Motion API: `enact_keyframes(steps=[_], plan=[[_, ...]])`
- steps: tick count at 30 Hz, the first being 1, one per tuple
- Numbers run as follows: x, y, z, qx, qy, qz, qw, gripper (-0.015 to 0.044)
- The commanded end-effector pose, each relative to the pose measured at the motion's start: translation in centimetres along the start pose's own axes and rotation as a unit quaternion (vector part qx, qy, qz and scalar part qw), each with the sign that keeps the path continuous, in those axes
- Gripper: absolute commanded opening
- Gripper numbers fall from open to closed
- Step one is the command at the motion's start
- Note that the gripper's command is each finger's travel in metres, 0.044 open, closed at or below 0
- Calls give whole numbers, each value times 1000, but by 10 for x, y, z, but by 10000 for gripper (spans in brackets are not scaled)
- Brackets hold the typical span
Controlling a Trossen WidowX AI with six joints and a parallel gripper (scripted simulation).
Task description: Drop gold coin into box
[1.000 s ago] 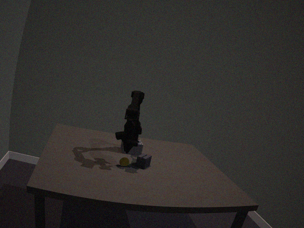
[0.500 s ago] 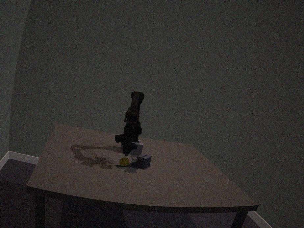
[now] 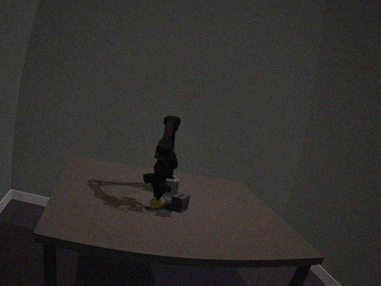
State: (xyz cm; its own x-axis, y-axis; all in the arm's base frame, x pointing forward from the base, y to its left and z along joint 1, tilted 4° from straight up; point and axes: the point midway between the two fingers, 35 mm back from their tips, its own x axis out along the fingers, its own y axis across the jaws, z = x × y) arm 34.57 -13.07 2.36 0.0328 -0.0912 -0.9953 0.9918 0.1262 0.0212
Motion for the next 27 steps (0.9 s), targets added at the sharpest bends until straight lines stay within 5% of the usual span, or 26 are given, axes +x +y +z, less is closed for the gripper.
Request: enact_keyframes(steps=[1, 27], plan=[[11, -1, -2, -2, 5, -5, 1000, 161], [47, -4, -3, -3, 5, -6, 1000, 161]])
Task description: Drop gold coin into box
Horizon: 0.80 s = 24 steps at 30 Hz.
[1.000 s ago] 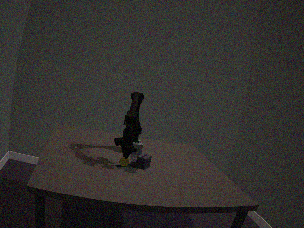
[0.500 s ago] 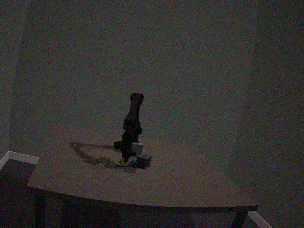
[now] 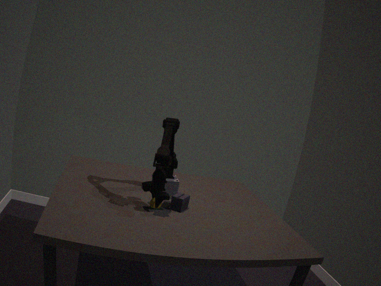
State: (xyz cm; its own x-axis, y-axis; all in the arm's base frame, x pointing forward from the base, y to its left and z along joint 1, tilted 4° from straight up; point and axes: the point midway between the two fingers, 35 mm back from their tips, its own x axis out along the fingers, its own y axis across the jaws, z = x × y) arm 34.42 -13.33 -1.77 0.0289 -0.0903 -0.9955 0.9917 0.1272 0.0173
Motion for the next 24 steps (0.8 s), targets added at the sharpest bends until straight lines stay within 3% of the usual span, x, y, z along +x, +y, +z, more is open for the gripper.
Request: enact_keyframes(steps=[1, 6, 24], plan=[[5, -1, -2, -2, 4, -4, 1000, 134], [5, -1, -2, -2, 4, -4, 1000, 3], [-2, 4, 3, -28, -21, 10, 999, 0]])
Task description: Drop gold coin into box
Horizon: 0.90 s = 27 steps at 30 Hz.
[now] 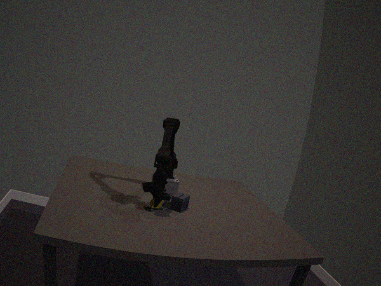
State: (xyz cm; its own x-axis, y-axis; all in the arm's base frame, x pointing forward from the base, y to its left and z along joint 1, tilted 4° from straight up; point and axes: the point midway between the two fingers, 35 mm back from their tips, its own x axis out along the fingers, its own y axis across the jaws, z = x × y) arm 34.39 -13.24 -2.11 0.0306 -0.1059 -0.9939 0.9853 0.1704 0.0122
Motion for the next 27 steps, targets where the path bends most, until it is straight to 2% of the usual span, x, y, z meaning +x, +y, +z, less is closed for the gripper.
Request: enact_keyframes(steps=[1, 27], plan=[[-8, 5, 4, -5, -12, 10, 1000, 0], [-72, 3, 4, 13, 6, 0, 1000, 0]])
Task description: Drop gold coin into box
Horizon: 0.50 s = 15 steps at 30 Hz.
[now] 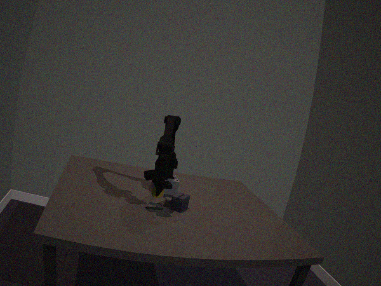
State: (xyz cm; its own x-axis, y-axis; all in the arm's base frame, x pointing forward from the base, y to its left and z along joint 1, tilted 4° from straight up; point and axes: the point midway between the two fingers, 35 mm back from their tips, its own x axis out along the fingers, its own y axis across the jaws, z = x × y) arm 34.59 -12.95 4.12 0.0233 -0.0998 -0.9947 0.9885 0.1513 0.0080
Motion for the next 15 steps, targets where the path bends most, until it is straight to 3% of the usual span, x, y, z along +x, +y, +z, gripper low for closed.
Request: enact_keyframes(steps=[1, 11, 15], plan=[[-12, 0, -1, 5, 3, 3, 1000, 0], [-31, -3, -2, 8, 9, 0, 1000, 0], [-32, -3, -2, -48, 9, 1, 999, 0]])
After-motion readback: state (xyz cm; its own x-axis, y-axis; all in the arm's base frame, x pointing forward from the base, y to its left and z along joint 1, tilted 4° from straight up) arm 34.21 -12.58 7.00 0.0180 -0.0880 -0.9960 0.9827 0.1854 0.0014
